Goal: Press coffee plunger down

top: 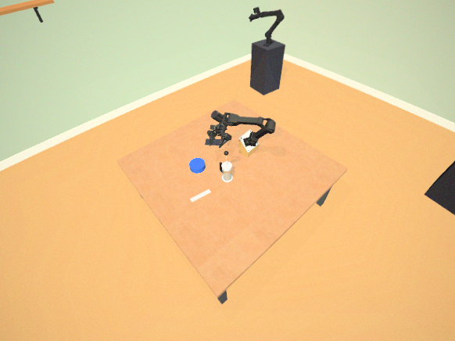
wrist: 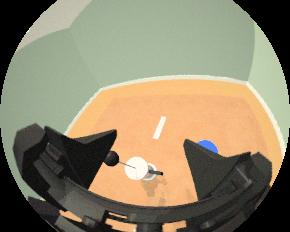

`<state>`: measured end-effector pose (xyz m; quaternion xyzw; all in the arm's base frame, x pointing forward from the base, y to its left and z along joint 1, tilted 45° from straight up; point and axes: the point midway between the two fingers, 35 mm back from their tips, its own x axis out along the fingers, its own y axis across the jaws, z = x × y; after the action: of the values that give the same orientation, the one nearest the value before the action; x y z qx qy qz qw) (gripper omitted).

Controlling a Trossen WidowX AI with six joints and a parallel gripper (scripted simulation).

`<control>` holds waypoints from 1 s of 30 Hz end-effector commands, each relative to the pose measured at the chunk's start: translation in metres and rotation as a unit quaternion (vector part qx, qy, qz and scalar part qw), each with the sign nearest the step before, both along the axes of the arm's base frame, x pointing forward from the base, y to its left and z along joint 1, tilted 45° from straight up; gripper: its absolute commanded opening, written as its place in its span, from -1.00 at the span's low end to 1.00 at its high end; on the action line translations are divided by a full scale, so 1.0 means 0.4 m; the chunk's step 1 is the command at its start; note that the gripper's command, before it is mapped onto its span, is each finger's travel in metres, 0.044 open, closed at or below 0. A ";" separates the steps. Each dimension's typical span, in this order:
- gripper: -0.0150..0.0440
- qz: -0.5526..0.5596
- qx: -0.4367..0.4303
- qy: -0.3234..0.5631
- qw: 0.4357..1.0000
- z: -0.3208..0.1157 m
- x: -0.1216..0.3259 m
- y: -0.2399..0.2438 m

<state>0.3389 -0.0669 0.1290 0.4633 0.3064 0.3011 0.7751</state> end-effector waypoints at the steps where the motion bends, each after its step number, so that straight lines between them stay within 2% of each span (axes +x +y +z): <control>1: 1.00 0.001 -0.091 -0.086 0.992 0.139 -0.100 -0.009; 9: 1.00 0.002 -0.134 -0.130 0.982 0.210 -0.160 0.002; 20: 1.00 0.002 -0.134 -0.130 0.982 0.110 -0.185 0.097; 30: 1.00 0.003 -0.136 -0.128 0.982 0.097 -0.178 0.111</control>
<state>0.2672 -0.0267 0.1700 0.3125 0.2422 0.3162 0.8624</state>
